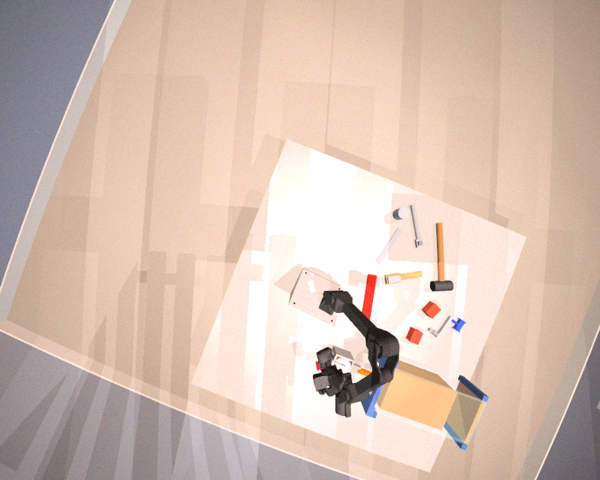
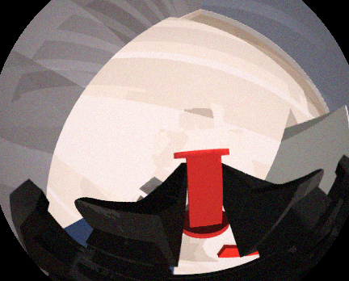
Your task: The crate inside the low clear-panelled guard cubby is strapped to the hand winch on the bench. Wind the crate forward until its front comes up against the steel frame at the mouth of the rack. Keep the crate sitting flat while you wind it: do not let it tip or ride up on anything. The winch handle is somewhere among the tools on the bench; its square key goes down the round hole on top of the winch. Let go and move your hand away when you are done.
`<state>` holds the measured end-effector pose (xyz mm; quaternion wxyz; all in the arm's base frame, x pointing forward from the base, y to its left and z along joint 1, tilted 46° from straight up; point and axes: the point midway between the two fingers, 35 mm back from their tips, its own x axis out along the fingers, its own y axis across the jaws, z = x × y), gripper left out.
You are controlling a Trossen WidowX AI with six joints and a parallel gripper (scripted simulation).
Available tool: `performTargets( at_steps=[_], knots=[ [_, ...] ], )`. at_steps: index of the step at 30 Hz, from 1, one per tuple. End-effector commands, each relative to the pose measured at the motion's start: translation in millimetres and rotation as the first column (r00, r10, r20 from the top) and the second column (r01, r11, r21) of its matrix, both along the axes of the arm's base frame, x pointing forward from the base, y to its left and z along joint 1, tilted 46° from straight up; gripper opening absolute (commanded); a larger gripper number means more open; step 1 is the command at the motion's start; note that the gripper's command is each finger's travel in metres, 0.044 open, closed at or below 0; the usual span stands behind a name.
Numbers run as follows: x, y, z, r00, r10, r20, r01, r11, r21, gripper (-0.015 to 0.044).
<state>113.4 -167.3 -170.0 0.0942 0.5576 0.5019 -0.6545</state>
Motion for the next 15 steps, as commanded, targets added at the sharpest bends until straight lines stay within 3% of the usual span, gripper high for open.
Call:
performTargets(
  at_steps=[1,15],
  knots=[
    [5,-11,-13,1.000,0.004,0.016,-0.004,1.000,-0.030,0.0000],
    [16,-28,-29,1.000,0.004,0.017,-0.004,0.999,-0.032,0.0000]
  ],
)
